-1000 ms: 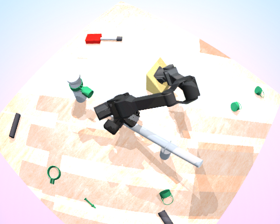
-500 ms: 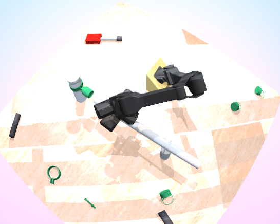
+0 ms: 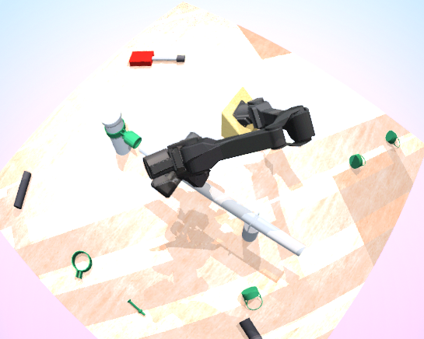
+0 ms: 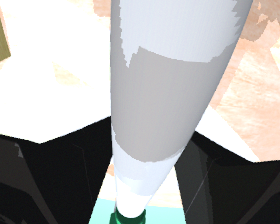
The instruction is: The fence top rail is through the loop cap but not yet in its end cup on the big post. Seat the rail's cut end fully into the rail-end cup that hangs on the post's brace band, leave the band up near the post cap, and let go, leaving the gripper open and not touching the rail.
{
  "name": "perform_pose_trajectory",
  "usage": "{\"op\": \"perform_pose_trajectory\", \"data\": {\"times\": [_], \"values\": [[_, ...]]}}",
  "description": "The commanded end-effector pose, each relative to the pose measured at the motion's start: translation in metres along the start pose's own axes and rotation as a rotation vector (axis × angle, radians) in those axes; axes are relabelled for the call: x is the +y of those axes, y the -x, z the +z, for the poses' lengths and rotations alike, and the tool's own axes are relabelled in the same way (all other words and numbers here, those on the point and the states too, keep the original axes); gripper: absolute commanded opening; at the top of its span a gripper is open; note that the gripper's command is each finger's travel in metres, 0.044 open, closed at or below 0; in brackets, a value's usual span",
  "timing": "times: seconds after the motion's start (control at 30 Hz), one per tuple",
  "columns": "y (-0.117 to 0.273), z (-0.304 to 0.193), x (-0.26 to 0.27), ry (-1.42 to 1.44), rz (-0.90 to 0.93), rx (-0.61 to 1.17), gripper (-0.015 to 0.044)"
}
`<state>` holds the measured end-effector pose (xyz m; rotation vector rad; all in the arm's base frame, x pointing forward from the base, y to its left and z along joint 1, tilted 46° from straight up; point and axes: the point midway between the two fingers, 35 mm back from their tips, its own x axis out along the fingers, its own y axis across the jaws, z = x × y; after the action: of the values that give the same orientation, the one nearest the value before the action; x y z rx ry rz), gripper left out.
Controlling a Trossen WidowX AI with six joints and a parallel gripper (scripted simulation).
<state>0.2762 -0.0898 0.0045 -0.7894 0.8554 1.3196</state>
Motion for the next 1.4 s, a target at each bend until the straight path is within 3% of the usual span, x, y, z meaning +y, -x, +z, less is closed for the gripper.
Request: {"op": "perform_pose_trajectory", "data": {"times": [0.0, 1.37], "values": [[0.0, 0.0, 0.0, -0.001, 0.001, -0.002, 0.0], [0.007, -0.01, -0.003, -0.001, 0.001, -0.001, 0.0]]}}
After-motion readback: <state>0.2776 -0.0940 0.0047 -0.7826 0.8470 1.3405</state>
